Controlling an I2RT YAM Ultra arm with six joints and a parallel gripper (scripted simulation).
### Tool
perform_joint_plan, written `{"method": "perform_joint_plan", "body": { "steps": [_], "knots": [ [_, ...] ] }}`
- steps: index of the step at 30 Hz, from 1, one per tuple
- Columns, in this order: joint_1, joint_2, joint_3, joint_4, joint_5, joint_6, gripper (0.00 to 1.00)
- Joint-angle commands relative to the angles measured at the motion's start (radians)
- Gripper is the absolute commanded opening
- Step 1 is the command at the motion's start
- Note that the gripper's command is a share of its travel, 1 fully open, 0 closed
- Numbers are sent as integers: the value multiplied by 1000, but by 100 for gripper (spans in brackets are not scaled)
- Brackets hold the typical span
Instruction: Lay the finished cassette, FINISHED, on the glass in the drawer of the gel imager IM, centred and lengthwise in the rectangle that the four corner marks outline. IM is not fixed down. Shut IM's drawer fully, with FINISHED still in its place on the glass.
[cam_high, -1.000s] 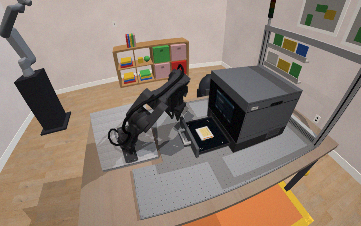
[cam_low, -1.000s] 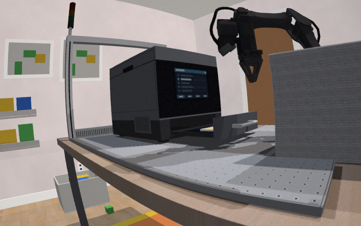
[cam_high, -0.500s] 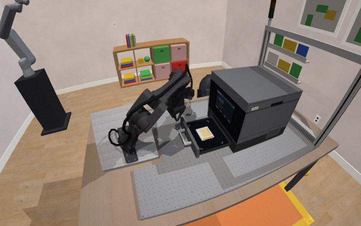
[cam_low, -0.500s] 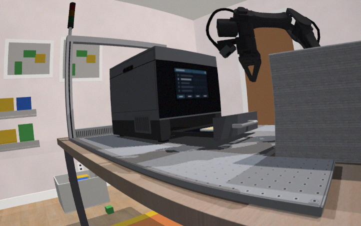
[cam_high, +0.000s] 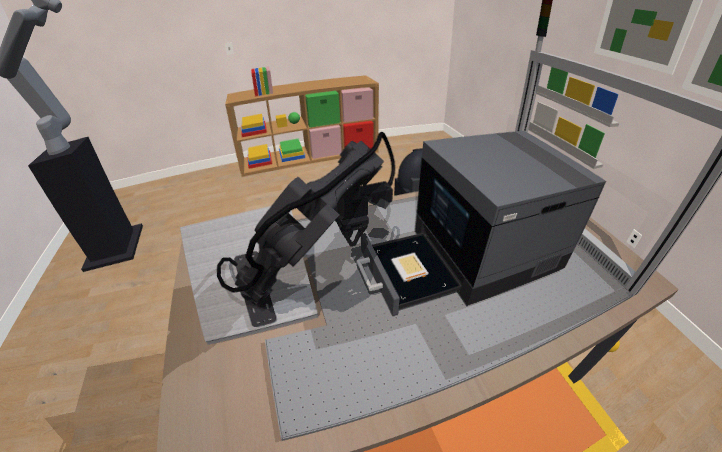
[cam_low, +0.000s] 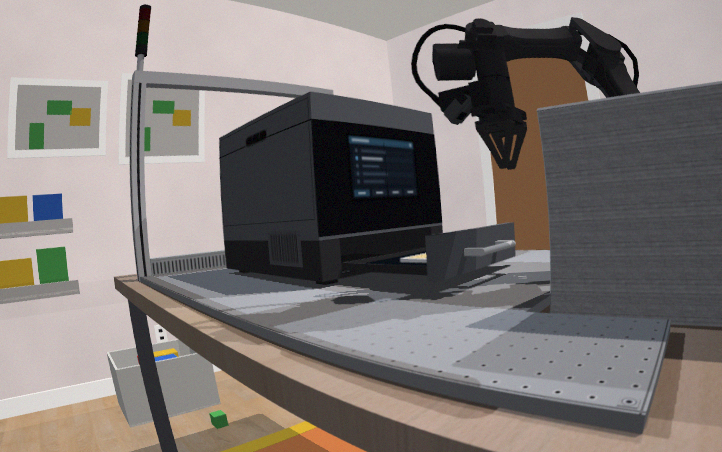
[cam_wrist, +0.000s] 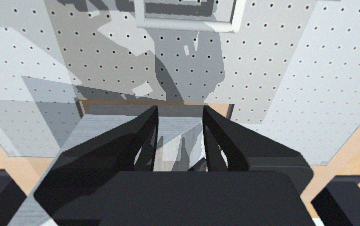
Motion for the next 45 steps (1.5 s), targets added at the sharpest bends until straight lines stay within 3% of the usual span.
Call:
{"method": "perform_joint_plan", "body": {
  "steps": [1, 15, 17, 27, 32, 34, 45],
  "knots": [
    [-13, -23, -34, 45, 31, -67, 35],
    [-125, -26, -251, 331, 171, -631, 35],
    [-125, -26, -251, 331, 171, -631, 35],
    [-94, -81, -330, 436, 201, -1011, 35],
    [-89, -107, -365, 482, 204, -1197, 35],
    [-89, -107, -365, 482, 204, -1197, 35],
    [-87, -175, -442, 587, 201, -1625, 35]
  ]
}}
